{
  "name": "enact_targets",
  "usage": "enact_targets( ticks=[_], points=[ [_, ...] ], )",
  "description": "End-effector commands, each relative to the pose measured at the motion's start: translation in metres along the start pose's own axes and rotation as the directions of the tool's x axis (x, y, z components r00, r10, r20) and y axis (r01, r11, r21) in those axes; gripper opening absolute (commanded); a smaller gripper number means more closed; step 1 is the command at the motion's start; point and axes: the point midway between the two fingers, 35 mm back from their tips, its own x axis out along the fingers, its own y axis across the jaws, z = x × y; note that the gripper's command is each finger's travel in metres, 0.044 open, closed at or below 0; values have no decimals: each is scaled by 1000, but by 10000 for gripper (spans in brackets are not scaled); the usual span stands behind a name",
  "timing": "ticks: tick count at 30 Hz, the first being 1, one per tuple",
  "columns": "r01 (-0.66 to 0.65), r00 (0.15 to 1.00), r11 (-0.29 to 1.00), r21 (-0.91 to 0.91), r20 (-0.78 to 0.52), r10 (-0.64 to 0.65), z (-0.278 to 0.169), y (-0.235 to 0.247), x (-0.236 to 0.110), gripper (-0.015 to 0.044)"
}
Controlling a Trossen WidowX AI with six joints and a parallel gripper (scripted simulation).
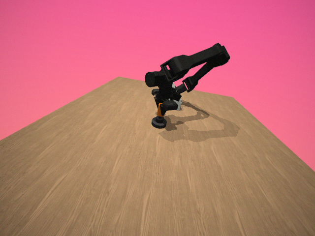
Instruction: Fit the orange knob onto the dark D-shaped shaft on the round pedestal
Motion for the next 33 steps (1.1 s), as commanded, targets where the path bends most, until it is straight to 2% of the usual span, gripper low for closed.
enact_targets(
  ticks=[1,33],
  points=[
    [3,1000,1000,-7,-6,-3,-1,-3,-3,0],
    [3,1000,1000,-16,-6,-3,-2,-2,-2,0]
  ],
)
